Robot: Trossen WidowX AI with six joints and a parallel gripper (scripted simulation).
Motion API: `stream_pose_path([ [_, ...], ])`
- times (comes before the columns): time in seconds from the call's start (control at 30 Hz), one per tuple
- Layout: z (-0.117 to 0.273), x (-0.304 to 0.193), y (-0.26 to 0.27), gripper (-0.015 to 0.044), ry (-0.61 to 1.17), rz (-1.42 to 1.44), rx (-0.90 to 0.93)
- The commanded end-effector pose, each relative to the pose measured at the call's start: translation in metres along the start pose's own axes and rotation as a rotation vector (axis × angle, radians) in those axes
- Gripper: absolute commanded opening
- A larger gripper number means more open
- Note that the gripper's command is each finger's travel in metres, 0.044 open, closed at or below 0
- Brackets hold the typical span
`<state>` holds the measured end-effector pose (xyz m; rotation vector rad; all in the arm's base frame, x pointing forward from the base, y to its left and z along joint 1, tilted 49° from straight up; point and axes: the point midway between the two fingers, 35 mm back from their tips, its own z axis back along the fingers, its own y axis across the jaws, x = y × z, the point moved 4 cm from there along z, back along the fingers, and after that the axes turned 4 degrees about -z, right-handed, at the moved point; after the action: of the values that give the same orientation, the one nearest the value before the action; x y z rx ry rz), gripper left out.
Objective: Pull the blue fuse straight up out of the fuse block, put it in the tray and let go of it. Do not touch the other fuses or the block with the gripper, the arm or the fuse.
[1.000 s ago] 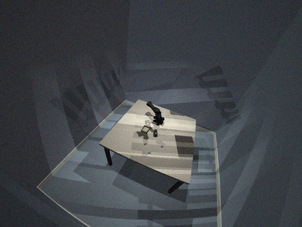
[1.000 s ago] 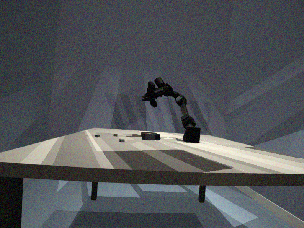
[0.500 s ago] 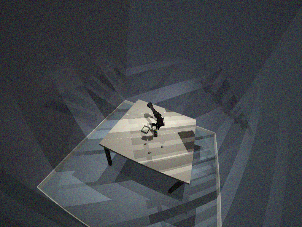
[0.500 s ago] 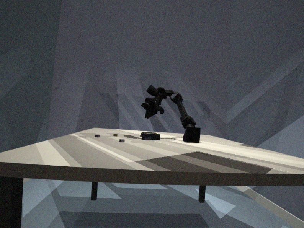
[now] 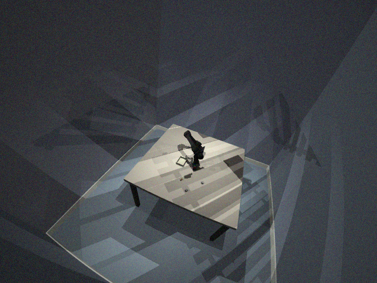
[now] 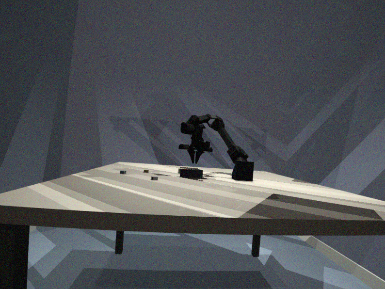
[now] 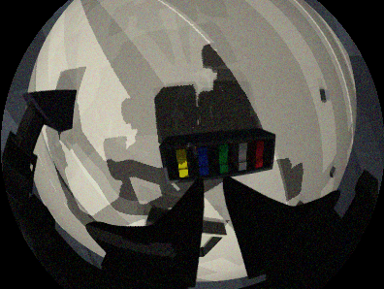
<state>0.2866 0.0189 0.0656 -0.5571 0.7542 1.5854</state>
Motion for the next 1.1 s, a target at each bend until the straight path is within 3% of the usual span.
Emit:
stream_pose_path([
  [0.0,0.000,0.001,0.001,0.0074,0.000,0.052,0.018],
  [1.07,-0.027,0.002,0.003,0.0074,0.000,0.051,0.018],
])
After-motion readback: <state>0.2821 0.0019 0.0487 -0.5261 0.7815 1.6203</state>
